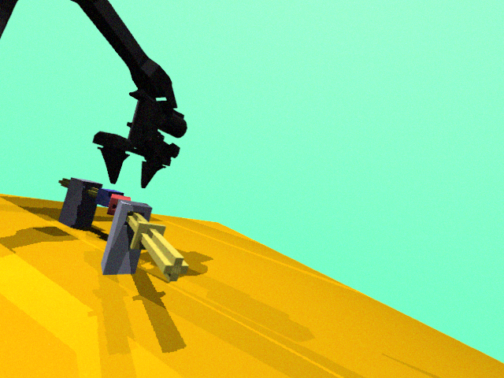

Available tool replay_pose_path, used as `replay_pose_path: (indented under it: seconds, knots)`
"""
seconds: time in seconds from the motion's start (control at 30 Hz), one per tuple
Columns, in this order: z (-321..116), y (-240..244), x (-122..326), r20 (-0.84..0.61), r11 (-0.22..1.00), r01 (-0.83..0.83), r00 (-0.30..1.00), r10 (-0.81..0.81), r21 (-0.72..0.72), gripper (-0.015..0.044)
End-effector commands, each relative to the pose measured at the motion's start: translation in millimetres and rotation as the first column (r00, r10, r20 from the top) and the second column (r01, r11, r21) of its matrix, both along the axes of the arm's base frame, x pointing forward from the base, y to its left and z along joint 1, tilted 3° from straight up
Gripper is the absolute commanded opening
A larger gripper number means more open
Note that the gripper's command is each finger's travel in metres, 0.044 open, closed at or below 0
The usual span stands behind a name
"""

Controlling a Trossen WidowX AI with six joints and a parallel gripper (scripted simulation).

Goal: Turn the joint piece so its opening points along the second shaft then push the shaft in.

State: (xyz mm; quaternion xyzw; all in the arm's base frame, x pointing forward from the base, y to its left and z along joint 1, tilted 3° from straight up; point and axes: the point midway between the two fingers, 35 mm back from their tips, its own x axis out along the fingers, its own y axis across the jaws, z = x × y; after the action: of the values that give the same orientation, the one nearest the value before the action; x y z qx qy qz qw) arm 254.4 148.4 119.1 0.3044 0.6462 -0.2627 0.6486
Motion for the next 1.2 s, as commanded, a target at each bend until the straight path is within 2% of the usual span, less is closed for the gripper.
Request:
replay_pose_path:
  seconds: [0.0,0.33,0.7,1.0,1.17]
  knots:
    - [15.2,0.1,0.4,0.012,0.987,-0.160,0.987,0.160,0.000,0.0440]
    - [44.6,-2.9,-2.7,0.027,0.873,-0.487,0.873,0.487,-0.014,0.0440]
    - [76.0,-8.0,-9.4,0.037,0.632,-0.774,0.631,0.775,-0.034,0.0440]
    - [76.8,-10.2,-9.7,0.037,0.614,-0.788,0.613,0.789,-0.035,0.0440]
    - [45.7,-58.8,-9.4,0.034,0.614,-0.788,0.613,0.789,-0.038,0.0440]
